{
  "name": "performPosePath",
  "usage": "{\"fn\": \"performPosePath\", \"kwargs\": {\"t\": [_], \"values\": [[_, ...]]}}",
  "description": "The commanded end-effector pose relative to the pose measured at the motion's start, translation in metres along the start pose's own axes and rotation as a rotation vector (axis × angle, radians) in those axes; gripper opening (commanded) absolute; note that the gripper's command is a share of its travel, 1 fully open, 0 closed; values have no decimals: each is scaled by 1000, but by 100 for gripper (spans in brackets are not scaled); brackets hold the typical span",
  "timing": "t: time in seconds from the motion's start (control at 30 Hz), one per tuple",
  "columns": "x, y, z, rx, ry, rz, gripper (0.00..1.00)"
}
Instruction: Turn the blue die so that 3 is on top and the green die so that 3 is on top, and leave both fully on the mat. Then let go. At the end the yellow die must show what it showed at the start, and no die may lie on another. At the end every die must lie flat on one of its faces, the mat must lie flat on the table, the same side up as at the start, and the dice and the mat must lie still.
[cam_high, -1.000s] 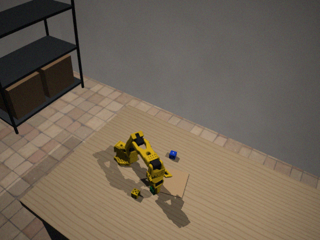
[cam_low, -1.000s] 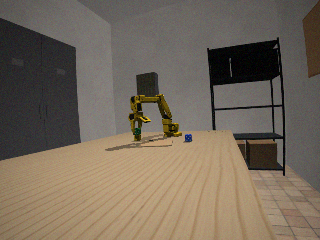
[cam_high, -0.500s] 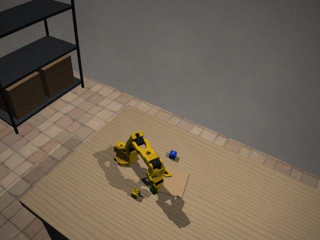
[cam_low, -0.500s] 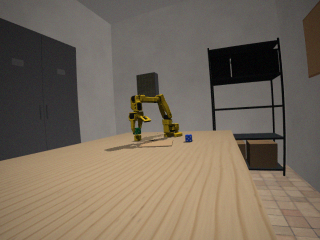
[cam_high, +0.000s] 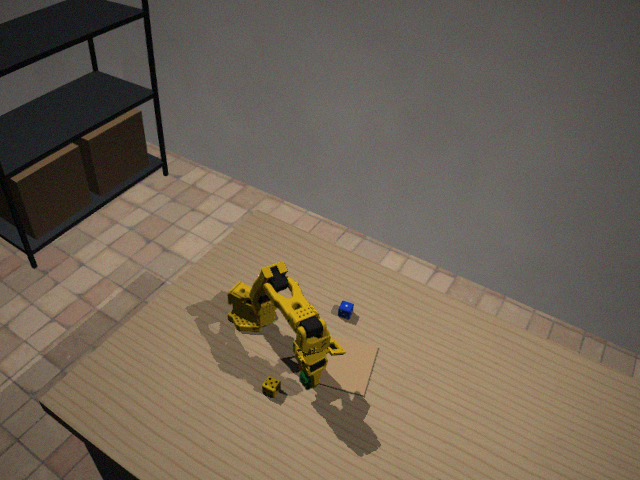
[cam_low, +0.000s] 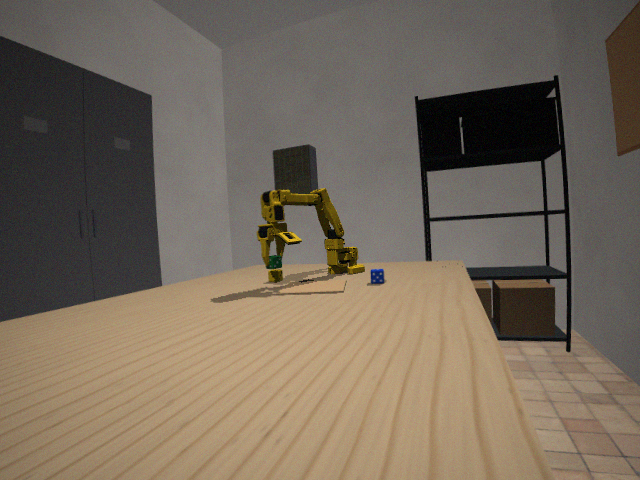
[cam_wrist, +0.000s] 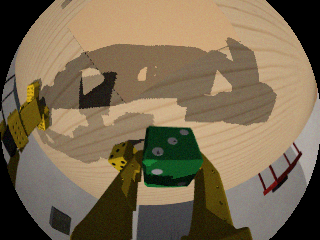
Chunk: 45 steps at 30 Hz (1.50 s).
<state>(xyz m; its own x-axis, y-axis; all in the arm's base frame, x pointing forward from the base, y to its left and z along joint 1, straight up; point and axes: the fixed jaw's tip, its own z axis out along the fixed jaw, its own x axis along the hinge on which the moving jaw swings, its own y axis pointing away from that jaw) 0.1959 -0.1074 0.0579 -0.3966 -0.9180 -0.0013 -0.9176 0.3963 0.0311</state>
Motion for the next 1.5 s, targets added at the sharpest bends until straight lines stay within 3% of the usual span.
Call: {"fn": "performPosePath", "kwargs": {"t": [0.0, 0.5, 0.93, 1.07, 1.3, 1.37, 1.4, 1.47], "values": [[0, -7, -13, 90, 3, 85, 0], [-2, -11, -9, 162, -28, 503, 0], [-3, -12, -8, 179, -37, 567, 0], [-3, -15, -8, 228, -54, 633, 0], [-3, -20, -5, 366, -131, 844, 0], [-3, -20, -5, 366, -131, 844, 0], [-3, -22, -6, 417, -161, 901, 0], [-4, -21, -4, 423, -178, 942, 0]]}}
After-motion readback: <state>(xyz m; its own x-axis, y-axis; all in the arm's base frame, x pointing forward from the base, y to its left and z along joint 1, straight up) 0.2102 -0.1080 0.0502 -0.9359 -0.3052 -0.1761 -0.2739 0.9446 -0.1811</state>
